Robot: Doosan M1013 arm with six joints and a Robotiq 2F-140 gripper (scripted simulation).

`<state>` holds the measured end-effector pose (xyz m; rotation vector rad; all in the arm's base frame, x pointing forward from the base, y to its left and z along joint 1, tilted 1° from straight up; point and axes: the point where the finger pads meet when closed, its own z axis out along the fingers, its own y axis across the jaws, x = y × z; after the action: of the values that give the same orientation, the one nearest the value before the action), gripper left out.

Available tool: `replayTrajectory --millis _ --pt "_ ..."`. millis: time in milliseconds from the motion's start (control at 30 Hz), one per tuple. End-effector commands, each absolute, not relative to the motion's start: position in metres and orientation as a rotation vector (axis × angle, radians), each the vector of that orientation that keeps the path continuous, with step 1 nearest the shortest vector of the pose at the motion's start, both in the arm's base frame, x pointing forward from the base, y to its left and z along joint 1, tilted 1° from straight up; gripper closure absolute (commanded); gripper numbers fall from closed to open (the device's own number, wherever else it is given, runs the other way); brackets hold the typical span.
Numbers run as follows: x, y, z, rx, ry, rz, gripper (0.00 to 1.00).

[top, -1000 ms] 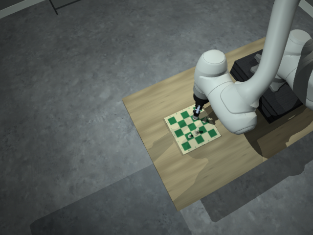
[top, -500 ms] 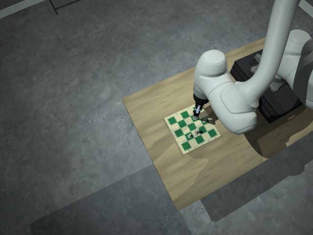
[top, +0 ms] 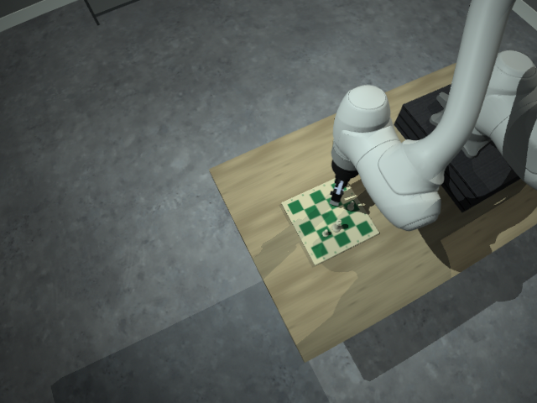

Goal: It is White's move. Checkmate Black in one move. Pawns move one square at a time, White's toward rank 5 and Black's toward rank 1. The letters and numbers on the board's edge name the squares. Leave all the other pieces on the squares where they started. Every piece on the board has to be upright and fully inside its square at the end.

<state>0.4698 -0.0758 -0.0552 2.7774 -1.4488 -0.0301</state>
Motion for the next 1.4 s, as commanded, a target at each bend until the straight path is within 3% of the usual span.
replayTrajectory --millis 0,400,1267,1300,1367 --pt "0.470 -0.076 -0.055 2.778 -1.449 -0.030 0.75" --pt "0.470 -0.076 -0.050 2.778 -1.449 -0.030 0.75" --pt "0.472 -0.076 0.035 2.778 -1.449 -0.030 0.75" --pt "0.472 -0.076 0.035 2.778 -1.449 -0.030 0.00" --pt "0.472 -0.076 0.035 2.778 -1.449 -0.030 0.00"
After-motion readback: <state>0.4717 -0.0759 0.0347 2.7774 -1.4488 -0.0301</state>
